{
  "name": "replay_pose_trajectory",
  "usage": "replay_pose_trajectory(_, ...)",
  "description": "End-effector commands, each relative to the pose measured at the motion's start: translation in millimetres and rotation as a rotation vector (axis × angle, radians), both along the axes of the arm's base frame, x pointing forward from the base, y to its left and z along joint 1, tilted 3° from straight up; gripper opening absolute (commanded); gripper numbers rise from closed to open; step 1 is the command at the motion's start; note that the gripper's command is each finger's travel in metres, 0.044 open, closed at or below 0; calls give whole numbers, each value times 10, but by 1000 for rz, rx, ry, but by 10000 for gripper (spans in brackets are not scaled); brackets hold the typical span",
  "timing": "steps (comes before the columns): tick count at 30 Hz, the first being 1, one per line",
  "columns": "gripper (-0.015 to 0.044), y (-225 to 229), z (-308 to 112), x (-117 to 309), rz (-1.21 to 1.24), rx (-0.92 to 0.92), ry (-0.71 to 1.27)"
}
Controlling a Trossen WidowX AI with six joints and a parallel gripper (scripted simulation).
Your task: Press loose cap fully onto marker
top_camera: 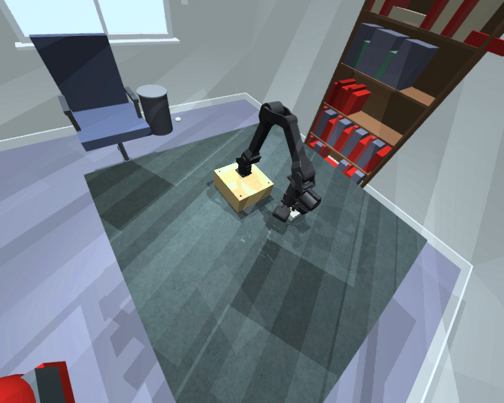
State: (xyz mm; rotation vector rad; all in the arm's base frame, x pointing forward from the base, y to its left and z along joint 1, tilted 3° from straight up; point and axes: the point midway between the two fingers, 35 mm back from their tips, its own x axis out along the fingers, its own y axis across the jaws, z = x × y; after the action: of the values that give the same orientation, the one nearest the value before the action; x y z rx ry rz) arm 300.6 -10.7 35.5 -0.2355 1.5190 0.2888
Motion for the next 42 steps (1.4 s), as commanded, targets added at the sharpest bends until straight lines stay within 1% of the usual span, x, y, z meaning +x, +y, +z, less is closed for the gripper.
replay_pose_trajectory(1,0,118,106,54,-4,0,-15)
replay_pose_trajectory(26,0,933,562,18,-4,7,-16)
replay_pose_trajectory(42,0,961,442,26,-4,8,-16)
